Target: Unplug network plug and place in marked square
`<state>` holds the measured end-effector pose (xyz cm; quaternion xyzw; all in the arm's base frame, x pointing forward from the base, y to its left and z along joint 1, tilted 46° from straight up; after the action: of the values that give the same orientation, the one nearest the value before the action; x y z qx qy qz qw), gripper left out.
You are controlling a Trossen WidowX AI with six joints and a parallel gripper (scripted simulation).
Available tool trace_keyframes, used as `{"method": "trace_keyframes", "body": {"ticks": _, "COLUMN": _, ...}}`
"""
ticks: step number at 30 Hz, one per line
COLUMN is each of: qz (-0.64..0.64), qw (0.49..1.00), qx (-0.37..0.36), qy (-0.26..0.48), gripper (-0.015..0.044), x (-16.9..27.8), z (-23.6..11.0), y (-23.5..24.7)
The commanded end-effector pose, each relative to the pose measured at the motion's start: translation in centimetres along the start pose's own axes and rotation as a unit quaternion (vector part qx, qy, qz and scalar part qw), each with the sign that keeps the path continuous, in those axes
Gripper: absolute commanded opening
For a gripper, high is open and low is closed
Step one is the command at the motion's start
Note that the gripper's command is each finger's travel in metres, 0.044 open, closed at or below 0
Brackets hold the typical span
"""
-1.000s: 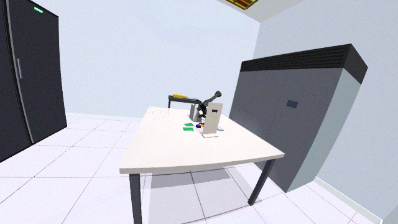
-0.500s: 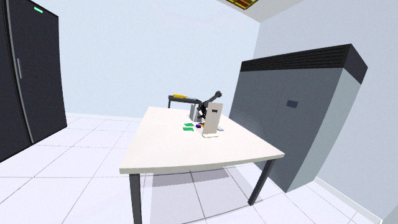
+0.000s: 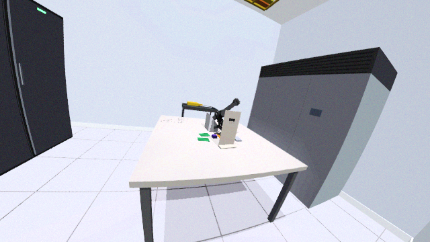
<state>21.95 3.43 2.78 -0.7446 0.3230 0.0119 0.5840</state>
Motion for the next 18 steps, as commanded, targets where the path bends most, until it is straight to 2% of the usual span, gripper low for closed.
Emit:
{"method": "trace_keyframes", "body": {"ticks": 1, "qz": 0.009, "qw": 1.000, "qx": -0.004, "qy": 0.000, "gripper": 0.0000, "x": -0.16, "z": 0.26, "y": 0.52}}
{"method": "trace_keyframes", "body": {"ticks": 18, "qz": 0.010, "qw": 1.000, "qx": -0.003, "qy": 0.000, "gripper": 0.0000, "x": -0.29, "z": 1.05, "y": 1.04}}
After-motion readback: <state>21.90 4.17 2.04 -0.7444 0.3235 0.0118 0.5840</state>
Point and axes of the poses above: the point midway between the two fingers, 35 mm back from their tips, its own z axis out along the fingers, its own y axis across the jaws, x = y × z, the point moved 6 cm from there along -z, back along the fingers, and after that the axes turned 9 degrees about -z, right-handed, at the moved point
